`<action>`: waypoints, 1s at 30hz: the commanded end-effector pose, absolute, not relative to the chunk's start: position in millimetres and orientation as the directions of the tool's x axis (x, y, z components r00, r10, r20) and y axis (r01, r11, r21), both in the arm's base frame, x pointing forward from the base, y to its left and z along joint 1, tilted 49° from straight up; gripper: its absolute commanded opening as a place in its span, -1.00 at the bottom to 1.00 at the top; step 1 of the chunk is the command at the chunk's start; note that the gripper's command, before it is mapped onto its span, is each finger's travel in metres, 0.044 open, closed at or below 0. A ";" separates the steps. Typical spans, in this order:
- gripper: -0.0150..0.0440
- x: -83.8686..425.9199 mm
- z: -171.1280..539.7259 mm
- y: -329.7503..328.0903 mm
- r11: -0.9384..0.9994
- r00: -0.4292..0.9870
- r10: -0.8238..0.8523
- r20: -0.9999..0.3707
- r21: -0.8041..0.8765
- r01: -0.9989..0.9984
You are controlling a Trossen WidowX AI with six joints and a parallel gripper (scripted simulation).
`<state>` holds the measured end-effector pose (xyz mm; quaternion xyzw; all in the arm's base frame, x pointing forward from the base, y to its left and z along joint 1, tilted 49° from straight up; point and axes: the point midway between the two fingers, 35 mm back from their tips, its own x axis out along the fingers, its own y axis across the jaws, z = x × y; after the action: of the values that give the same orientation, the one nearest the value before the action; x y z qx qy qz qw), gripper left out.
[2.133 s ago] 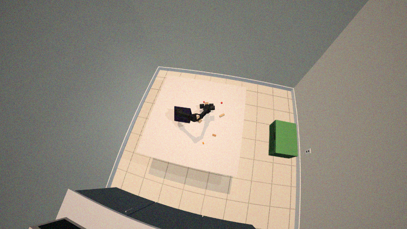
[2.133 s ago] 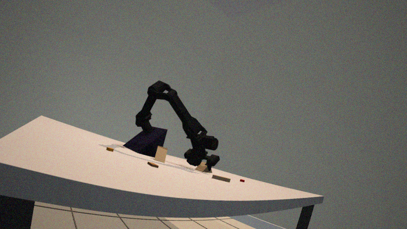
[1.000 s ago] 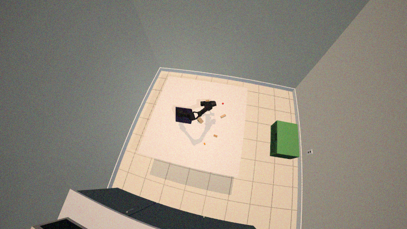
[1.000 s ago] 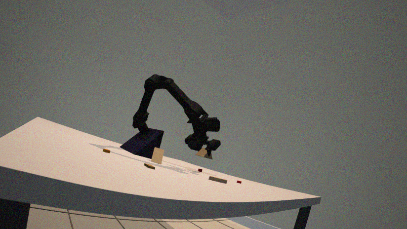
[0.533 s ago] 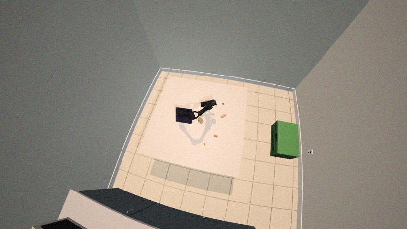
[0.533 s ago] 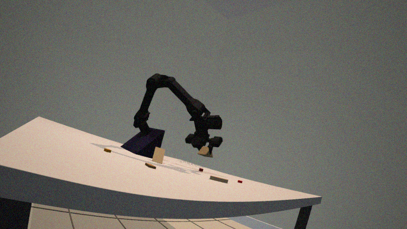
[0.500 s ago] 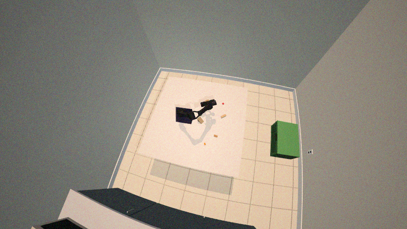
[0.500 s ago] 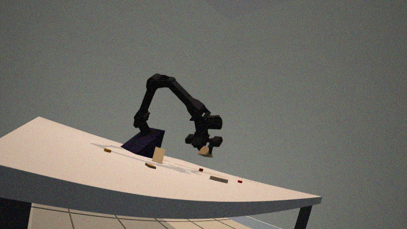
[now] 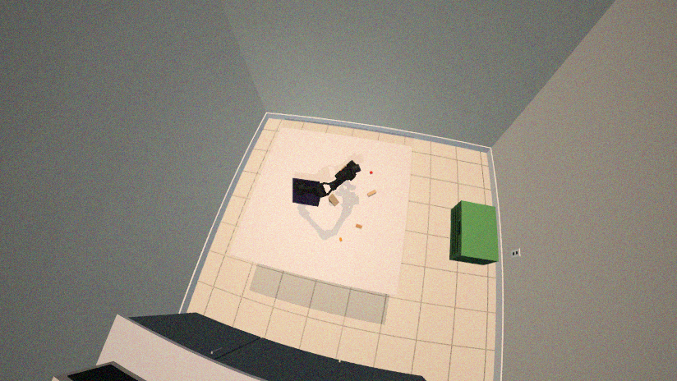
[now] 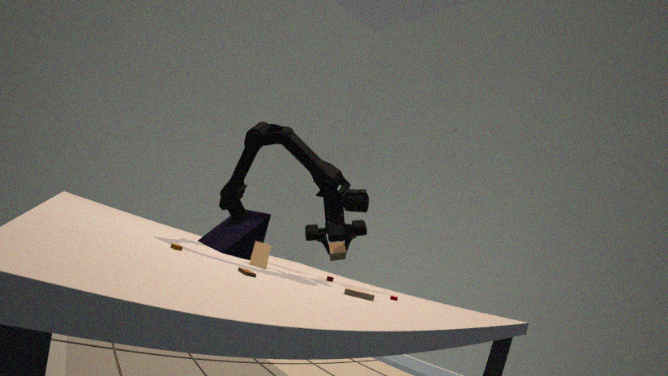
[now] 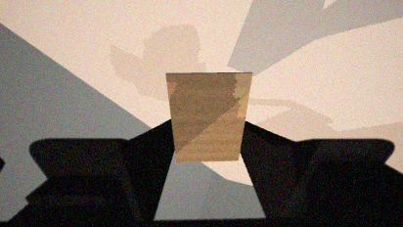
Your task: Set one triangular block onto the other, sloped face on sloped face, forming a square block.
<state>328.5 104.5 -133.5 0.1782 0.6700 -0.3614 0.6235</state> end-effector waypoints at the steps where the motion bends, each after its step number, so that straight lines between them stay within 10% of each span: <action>1: -0.49 330.1 -133.0 107.5 0.753 -0.154 -0.233 -0.960 -0.279 0.596; 30: -0.49 328.0 -137.3 111.3 0.873 -0.153 -0.417 -0.896 -0.348 -0.341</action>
<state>326.3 108.2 -138.4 -0.2163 0.7599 -0.0605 0.6100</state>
